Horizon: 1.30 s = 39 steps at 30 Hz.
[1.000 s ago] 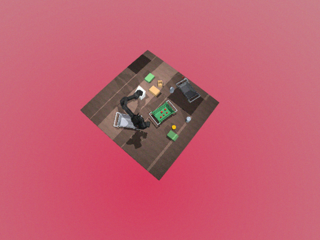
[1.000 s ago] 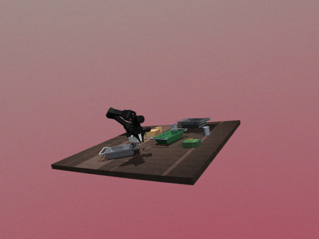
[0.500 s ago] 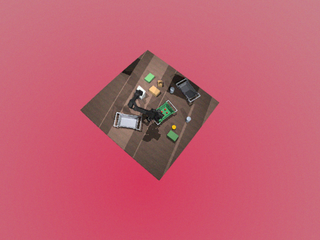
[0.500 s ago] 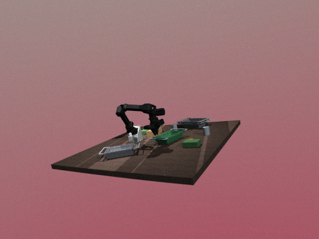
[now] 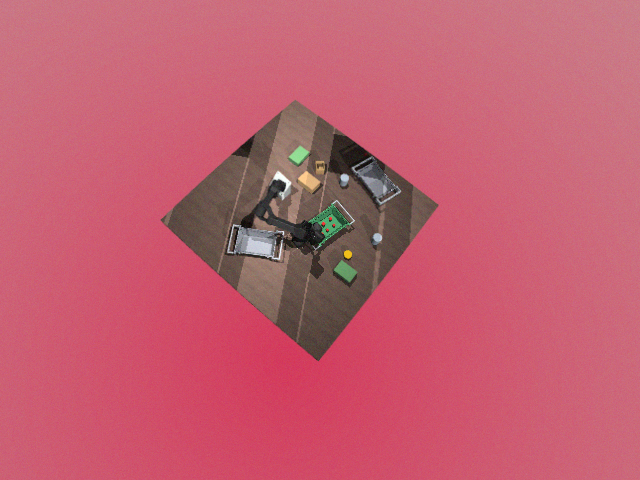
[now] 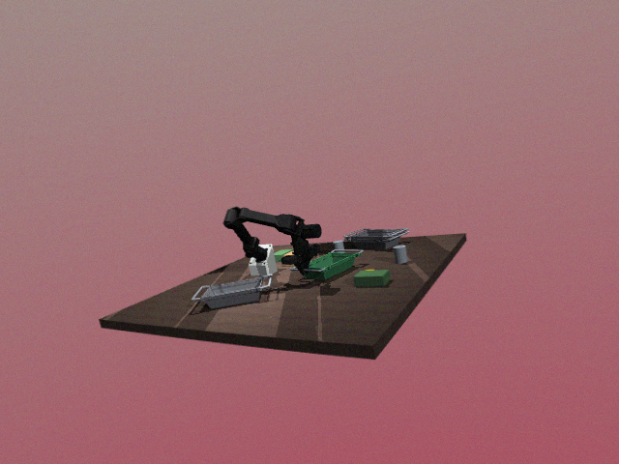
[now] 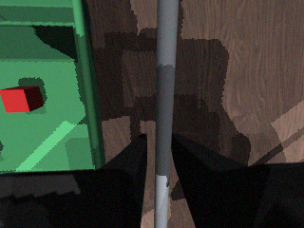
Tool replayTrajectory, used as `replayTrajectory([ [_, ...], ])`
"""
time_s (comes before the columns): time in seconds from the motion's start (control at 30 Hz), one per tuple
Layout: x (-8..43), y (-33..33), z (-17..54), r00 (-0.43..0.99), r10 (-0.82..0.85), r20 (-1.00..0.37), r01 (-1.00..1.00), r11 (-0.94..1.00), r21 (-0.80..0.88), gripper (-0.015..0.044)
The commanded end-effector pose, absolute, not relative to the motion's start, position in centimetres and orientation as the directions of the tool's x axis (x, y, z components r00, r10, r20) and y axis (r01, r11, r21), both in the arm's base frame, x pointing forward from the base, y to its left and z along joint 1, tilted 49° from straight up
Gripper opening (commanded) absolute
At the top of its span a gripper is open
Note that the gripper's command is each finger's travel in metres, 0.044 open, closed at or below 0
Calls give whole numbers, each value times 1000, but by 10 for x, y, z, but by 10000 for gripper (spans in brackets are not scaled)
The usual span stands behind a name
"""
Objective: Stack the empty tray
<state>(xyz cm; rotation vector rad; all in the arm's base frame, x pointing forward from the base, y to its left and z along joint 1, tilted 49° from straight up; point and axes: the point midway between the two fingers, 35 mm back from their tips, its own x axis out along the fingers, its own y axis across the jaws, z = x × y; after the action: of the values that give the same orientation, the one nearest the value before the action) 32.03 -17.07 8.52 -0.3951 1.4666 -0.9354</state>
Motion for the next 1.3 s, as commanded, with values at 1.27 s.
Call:
replayTrajectory([
  [1.27, 349, -88, 68, -146, -735, -662, 288, 609, -739, 84],
])
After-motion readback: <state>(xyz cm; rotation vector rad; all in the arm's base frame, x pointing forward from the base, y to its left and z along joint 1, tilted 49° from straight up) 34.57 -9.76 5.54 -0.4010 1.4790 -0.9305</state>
